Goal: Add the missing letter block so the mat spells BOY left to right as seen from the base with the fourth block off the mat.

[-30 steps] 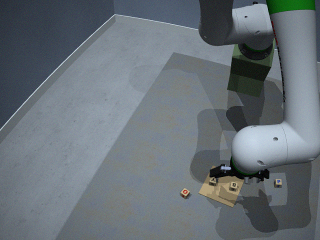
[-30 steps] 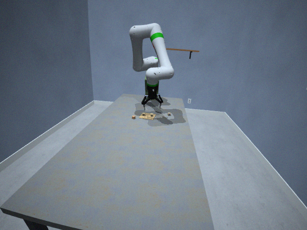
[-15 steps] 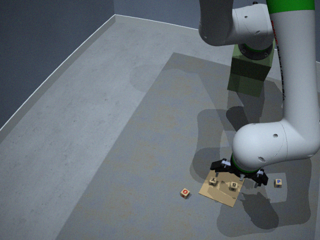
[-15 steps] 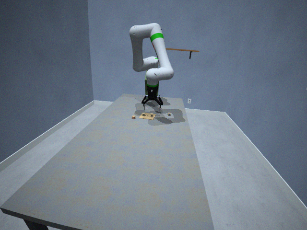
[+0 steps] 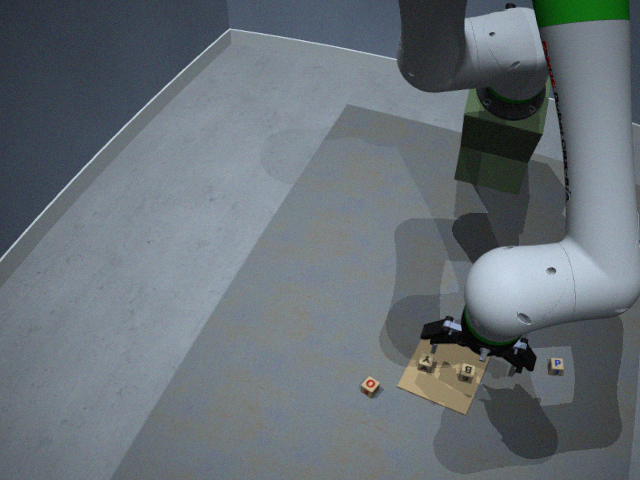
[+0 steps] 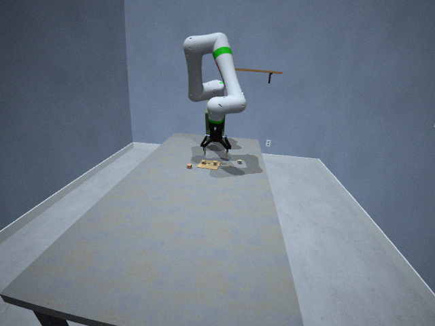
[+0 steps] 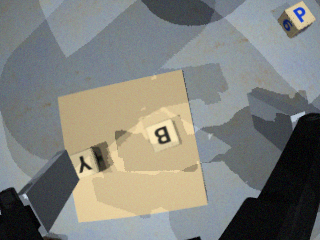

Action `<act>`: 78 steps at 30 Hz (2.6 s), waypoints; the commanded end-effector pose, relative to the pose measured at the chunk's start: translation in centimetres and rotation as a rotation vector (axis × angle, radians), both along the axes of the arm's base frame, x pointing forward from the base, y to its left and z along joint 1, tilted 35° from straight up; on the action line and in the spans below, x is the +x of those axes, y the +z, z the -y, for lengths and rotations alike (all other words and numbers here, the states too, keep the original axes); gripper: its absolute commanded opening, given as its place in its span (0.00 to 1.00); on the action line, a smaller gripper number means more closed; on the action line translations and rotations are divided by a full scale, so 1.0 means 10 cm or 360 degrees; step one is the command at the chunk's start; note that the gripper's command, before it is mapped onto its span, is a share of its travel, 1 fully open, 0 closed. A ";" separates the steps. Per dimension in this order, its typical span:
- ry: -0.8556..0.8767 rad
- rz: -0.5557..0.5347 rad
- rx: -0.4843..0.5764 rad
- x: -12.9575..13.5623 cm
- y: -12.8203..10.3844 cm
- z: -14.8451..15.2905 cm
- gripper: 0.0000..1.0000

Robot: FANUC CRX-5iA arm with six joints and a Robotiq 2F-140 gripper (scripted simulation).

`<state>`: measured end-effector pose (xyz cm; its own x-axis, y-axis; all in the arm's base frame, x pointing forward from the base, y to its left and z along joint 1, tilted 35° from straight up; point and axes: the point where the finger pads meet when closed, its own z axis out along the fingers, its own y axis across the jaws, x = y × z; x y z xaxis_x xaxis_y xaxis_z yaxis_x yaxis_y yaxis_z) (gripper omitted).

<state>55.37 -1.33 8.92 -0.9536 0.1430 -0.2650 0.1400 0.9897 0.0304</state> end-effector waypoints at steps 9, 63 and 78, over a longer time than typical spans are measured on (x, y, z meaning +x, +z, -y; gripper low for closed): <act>0.0000 0.0001 0.0000 0.00 0.00 0.00 1.00; -0.0001 0.0001 -0.0002 -0.09 0.01 0.80 1.00; -0.0001 0.0001 -0.0002 -0.09 0.01 0.80 1.00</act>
